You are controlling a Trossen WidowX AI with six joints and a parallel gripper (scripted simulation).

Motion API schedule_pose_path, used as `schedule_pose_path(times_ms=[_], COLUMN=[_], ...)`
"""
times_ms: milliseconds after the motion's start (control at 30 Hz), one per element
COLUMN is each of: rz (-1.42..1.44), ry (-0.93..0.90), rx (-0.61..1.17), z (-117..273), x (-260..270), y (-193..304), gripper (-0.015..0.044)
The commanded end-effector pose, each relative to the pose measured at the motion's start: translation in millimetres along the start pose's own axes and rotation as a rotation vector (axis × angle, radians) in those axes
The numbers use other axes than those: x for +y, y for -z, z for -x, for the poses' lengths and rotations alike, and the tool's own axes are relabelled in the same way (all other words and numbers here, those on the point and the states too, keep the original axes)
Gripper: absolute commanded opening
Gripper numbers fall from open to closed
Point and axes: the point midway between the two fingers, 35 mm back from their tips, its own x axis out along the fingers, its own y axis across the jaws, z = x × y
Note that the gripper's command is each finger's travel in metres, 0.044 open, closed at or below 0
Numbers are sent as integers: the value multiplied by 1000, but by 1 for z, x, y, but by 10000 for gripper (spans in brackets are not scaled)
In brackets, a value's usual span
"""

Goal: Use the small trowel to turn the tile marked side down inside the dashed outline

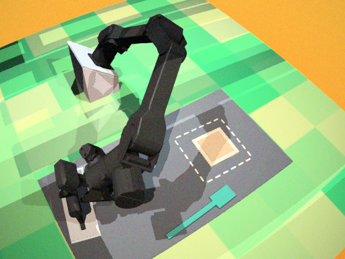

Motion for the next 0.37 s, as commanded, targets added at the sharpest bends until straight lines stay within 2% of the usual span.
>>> schedule_pose_path(times_ms=[0,167,333], rz=[-2,-1,5], ry=[-1,0,0], rx=[11,11,13], z=[28,33,77], x=[0,1,42], y=[2,1,-34], gripper=[300,300,300])
